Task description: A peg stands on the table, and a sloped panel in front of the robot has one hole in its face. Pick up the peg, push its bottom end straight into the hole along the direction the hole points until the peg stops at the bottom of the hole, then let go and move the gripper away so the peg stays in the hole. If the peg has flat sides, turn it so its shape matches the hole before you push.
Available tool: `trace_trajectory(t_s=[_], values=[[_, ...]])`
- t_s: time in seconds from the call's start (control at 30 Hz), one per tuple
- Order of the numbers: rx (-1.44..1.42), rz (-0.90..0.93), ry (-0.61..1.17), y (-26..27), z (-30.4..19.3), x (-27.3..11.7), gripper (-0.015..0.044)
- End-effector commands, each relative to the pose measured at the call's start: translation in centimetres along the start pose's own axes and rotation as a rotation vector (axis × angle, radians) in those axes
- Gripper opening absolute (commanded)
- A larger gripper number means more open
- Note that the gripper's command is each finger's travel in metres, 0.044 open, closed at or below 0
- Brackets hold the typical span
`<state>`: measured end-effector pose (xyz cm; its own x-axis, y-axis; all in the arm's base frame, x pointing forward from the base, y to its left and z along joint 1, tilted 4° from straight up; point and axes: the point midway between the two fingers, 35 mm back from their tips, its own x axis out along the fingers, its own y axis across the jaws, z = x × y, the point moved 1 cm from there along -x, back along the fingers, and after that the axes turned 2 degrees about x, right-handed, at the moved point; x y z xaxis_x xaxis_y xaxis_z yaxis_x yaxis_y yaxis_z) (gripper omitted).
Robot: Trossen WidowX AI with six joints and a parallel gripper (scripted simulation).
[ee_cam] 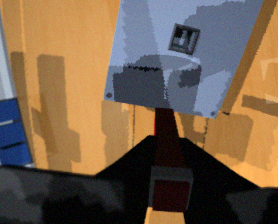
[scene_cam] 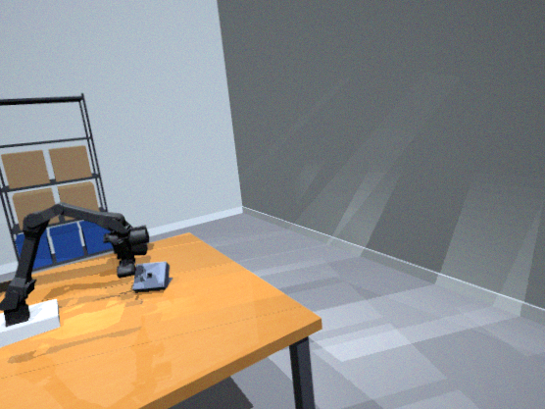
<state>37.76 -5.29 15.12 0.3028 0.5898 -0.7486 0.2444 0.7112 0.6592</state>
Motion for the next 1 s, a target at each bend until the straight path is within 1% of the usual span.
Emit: trace_trajectory(t_s=[0.0,0.83,0.97], values=[[0.026,0.022,-0.016,-0.4,0.4,-0.4,0.0000],[0.140,0.123,-0.099,-3.0,2.2,-3.2,0.0000],[0.141,0.125,-0.101,-3.0,2.3,-2.9,0.0000]])
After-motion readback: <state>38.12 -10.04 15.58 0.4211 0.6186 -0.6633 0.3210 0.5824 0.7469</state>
